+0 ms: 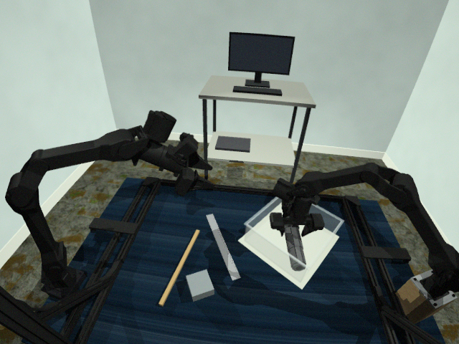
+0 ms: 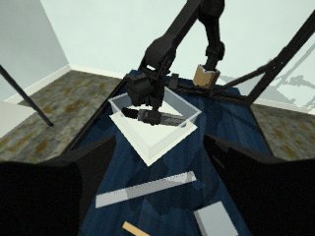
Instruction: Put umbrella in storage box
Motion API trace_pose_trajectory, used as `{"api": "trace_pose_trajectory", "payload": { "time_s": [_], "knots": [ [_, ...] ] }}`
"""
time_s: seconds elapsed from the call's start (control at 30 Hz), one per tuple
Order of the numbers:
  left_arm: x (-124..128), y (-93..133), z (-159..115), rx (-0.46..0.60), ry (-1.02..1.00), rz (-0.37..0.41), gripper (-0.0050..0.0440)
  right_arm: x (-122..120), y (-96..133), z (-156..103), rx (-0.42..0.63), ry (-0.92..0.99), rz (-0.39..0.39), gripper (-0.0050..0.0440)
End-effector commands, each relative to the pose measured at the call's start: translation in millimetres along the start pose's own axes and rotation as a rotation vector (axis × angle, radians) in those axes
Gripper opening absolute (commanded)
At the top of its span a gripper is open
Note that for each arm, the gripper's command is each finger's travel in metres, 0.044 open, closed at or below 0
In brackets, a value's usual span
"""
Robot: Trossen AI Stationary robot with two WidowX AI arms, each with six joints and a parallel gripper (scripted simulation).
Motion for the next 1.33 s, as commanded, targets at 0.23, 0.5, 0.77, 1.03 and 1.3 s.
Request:
{"api": "trace_pose_trajectory", "payload": {
  "time_s": [0.23,0.5,0.77,1.03,1.3],
  "knots": [
    [0.0,-0.1,0.0,0.000,0.005,-0.002,0.0400,-0.1,-0.7,-0.1,0.001,0.005,0.000,0.0400],
    [0.0,-0.1,0.0,0.000,0.005,-0.002,0.0400,0.2,54.4,0.3,0.001,0.001,0.000,0.0400],
    [0.0,-0.1,0.0,0.000,0.005,-0.002,0.0400,-0.3,59.6,-0.2,0.001,0.001,0.001,0.0400],
    [0.0,-0.1,0.0,0.000,0.005,-0.002,0.0400,-23.8,78.3,-18.8,-0.022,-0.007,0.023,0.0400],
    [0.0,-0.1,0.0,0.000,0.005,-0.002,0.0400,-69.2,98.1,-56.7,-0.059,-0.020,0.059,0.0400]
  ]
}}
Point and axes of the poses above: on each arm, the point midway between the two fingers, 35 mm back from their tips, its own y axis back along the fingers, its own x axis across the jaws, z = x × y, the point moved 10 cm from there along y, back along the fingers, and after that the axes turned 7 degrees about y, right-handed, at the moved point
